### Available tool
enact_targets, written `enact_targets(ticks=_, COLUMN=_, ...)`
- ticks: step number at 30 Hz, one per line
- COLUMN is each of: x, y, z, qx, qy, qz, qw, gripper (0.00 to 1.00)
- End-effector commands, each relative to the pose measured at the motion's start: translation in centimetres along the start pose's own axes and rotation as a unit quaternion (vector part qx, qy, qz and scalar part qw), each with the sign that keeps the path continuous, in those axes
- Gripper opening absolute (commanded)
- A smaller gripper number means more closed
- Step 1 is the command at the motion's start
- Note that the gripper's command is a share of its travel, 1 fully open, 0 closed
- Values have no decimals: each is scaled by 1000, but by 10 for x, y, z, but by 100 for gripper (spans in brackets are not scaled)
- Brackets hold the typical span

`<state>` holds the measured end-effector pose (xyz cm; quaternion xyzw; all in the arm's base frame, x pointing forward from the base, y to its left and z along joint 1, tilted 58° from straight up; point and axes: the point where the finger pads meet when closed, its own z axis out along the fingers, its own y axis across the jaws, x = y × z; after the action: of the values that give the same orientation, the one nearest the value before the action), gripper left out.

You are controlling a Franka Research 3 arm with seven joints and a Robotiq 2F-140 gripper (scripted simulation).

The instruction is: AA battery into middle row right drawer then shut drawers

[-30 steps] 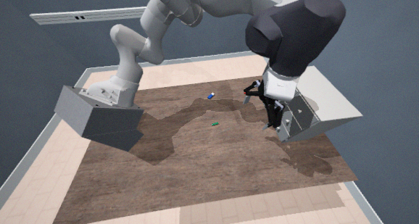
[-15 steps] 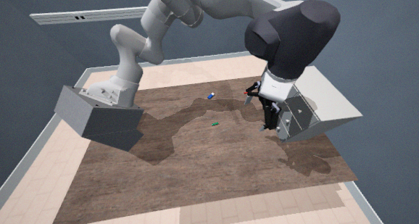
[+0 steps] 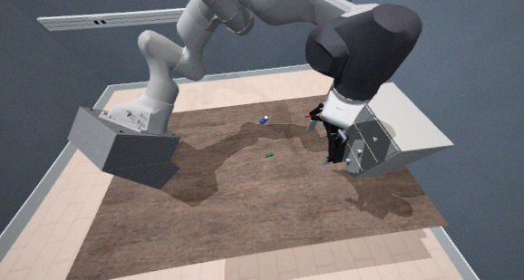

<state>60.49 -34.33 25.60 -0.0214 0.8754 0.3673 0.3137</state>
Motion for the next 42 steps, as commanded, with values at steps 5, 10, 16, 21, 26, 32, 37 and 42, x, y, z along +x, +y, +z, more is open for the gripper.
enact_targets(ticks=5, x=0, y=0, z=1, qx=1, qy=-1, qz=26, qw=1000, gripper=100)
enact_targets(ticks=10, x=0, y=0, z=1, qx=1, qy=-1, qz=29, qw=1000, gripper=100)
enact_targets(ticks=16, x=0, y=0, z=1, qx=1, qy=-1, qz=29, qw=1000, gripper=100)
enact_targets(ticks=21, x=0, y=0, z=1, qx=1, qy=-1, qz=29, qw=1000, gripper=100)
enact_targets(ticks=26, x=-1, y=0, z=2, qx=1, qy=-4, qz=29, qw=1000, gripper=100)
enact_targets(ticks=32, x=-2, y=0, z=3, qx=2, qy=-11, qz=29, qw=1000, gripper=100)
enact_targets(ticks=37, x=-5, y=-1, z=6, qx=2, qy=-30, qz=29, qw=999, gripper=100)
enact_targets(ticks=42, x=-11, y=-1, z=11, qx=3, qy=-61, qz=29, qw=998, gripper=100)
